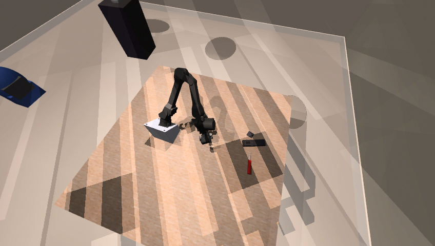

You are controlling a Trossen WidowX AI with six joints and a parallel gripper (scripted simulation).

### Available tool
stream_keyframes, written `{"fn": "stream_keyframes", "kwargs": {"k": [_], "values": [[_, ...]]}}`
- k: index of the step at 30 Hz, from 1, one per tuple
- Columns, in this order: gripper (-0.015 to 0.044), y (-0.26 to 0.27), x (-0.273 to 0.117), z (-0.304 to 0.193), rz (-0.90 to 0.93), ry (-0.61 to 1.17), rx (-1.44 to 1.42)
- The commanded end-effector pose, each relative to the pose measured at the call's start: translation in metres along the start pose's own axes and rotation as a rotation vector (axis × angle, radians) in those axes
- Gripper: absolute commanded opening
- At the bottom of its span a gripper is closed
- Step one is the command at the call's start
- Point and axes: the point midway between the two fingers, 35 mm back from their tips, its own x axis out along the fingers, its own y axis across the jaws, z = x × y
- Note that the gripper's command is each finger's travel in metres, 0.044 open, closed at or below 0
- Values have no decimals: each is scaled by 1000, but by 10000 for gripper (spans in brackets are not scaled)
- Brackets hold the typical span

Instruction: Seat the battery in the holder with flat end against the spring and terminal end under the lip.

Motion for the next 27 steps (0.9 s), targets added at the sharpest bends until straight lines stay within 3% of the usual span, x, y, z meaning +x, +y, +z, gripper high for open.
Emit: {"fn": "stream_keyframes", "kwargs": {"k": [1,27], "values": [[67,1,1,0,1,-16,0],[67,-4,13,-7,-15,-141,9]]}}
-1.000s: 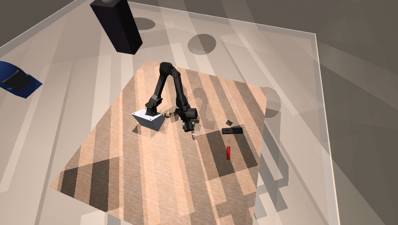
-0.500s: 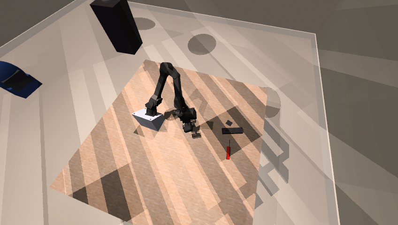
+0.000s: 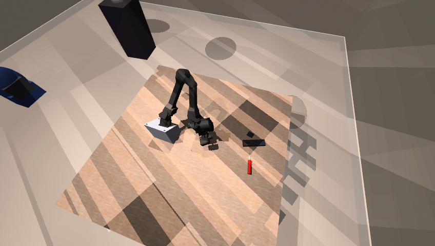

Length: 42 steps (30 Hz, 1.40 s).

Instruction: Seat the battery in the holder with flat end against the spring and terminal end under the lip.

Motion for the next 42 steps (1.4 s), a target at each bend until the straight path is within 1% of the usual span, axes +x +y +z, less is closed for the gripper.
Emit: {"fn": "stream_keyframes", "kwargs": {"k": [1,27,42], "values": [[67,1,2,-4,4,-12,10],[67,8,2,-11,-6,-133,18],[67,8,0,-22,-17,-135,20]]}}
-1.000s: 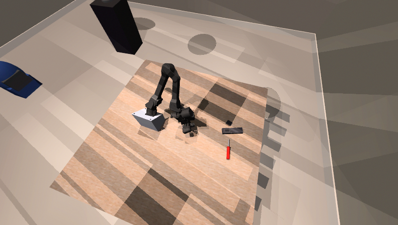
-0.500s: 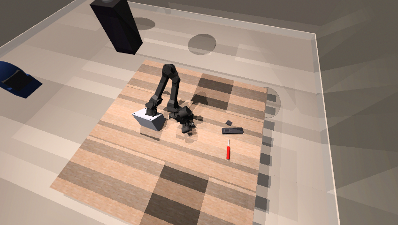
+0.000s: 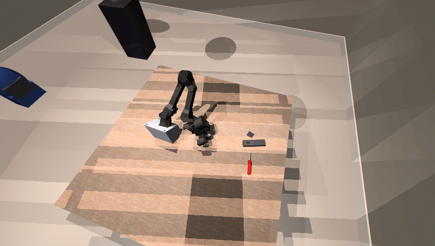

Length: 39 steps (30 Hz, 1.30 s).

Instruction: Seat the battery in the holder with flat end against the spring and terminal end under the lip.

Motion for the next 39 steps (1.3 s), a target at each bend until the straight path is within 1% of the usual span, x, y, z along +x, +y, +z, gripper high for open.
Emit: {"fn": "stream_keyframes", "kwargs": {"k": [1,23,39], "values": [[67,0,-1,-7,-2,7,5],[67,-1,-7,-17,-17,12,6],[67,-9,0,-13,-38,79,7]]}}
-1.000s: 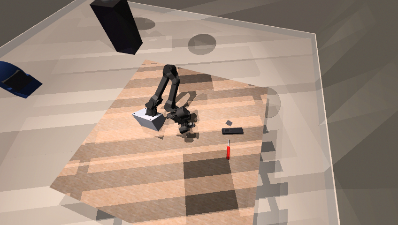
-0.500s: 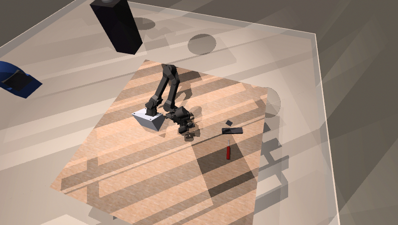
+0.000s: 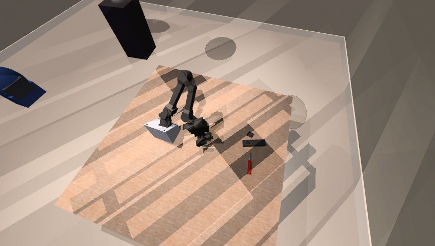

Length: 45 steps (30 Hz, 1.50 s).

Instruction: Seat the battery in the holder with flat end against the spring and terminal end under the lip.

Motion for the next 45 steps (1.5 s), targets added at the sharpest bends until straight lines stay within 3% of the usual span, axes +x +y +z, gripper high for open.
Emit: {"fn": "stream_keyframes", "kwargs": {"k": [1,45], "values": [[67,-6,2,-2,-31,29,0],[67,-4,11,5,-18,254,-39]]}}
